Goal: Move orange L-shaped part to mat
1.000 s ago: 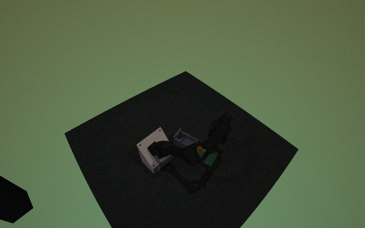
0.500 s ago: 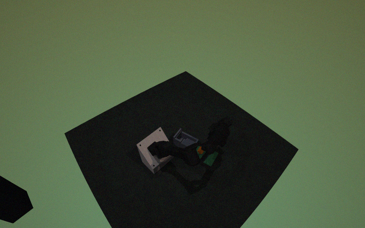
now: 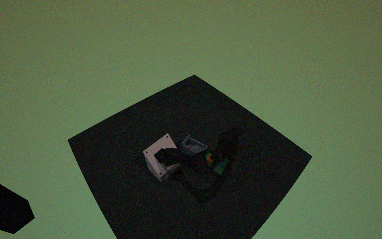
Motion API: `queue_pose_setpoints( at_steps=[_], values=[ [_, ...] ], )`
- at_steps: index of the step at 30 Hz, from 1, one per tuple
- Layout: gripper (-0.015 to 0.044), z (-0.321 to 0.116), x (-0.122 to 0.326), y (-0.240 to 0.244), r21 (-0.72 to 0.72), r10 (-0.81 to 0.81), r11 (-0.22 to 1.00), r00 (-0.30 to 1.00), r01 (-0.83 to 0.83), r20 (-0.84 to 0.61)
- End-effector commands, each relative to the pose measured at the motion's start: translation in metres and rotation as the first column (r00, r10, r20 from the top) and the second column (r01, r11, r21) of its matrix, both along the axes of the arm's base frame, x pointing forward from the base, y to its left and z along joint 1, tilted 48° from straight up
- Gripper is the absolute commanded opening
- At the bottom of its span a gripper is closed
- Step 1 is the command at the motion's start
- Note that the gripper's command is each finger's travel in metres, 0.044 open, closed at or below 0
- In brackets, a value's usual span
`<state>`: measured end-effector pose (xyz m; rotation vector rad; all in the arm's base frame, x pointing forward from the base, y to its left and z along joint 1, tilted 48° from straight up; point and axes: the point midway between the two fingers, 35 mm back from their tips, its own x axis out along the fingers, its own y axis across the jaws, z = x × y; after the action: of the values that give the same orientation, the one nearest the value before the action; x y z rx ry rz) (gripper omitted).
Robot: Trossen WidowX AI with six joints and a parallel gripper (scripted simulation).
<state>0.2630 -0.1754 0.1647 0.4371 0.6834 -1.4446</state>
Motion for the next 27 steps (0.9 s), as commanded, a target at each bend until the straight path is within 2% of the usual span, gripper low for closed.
queue_pose_setpoints(
  at_steps=[1,27],
  values=[
    [0.0,-0.0078,-0.0017,-0.0049,0.005,0.002,1.0,1.0,-0.002,-0.01],
    [0.0,-0.0157,-0.0022,-0.0142,0.004,0.002,1.0,1.0,-0.002,-0.01]
  ],
)
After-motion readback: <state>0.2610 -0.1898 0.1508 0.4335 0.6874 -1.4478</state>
